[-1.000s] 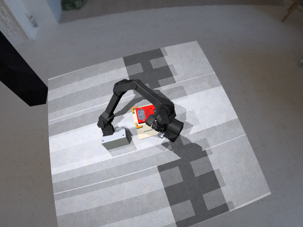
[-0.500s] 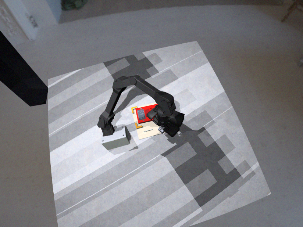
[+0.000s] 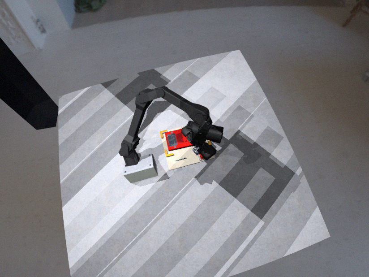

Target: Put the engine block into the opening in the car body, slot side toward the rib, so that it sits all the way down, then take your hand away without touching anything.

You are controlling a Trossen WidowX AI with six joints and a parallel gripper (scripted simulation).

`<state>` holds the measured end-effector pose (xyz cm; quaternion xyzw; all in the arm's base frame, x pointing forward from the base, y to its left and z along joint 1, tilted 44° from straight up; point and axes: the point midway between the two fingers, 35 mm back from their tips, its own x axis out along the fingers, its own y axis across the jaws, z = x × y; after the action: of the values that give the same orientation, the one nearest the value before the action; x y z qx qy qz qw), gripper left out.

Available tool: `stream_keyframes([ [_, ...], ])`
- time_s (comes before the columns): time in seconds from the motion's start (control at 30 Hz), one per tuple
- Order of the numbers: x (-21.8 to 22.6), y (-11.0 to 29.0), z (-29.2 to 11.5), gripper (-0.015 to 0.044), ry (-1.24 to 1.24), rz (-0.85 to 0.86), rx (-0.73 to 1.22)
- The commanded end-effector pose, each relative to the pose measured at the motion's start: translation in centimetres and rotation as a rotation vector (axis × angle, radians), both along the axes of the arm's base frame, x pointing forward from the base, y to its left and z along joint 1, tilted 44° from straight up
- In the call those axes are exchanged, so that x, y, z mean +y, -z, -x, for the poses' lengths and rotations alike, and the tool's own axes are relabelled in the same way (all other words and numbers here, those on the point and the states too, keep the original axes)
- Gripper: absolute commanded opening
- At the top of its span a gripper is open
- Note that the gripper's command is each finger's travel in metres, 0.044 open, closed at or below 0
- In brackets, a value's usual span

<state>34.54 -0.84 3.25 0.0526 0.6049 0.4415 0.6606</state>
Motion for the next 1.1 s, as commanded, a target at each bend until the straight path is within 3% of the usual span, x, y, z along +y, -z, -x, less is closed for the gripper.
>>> stream_keyframes([
  [0.0,1.1,-0.5,0.1,0.0000,0.034,0.002,0.025],
  [1.07,10.6,-4.0,1.7,0.0000,0.279,0.017,0.250],
])
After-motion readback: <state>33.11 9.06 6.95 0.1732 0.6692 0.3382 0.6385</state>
